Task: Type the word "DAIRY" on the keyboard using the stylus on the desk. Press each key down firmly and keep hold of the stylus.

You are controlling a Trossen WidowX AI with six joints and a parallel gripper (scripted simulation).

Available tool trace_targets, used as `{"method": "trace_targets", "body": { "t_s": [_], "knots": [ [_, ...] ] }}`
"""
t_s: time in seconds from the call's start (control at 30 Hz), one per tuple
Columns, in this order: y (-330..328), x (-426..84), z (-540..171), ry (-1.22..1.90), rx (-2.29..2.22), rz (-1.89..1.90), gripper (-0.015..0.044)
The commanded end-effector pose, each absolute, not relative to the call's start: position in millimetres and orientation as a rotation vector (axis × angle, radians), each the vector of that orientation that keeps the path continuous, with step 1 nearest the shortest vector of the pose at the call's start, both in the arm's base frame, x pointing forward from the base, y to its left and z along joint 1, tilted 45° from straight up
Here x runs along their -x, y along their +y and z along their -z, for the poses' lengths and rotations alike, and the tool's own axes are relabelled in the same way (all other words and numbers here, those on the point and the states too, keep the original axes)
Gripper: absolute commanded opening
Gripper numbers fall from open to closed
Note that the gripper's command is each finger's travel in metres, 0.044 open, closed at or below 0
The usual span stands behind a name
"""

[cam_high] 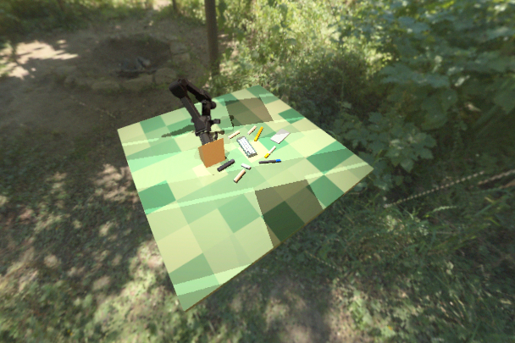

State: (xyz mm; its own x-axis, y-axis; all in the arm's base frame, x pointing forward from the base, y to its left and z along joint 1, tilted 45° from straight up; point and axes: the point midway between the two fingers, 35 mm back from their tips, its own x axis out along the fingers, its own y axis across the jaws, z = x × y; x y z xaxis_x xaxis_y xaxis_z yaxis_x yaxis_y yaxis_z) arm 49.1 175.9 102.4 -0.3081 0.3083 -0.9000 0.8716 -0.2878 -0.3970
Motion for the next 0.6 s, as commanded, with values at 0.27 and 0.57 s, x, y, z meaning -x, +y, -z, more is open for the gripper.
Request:
{"method": "trace_targets", "body": {
  "t_s": [0.27, 0.57],
  "knots": [
    [178.0, -45.1, -99.7, 1.464, -1.504, 1.667, 0.015],
    [183.4, -44.7, -94.5, 1.465, -1.504, 1.668, 0.015]
  ]
}}
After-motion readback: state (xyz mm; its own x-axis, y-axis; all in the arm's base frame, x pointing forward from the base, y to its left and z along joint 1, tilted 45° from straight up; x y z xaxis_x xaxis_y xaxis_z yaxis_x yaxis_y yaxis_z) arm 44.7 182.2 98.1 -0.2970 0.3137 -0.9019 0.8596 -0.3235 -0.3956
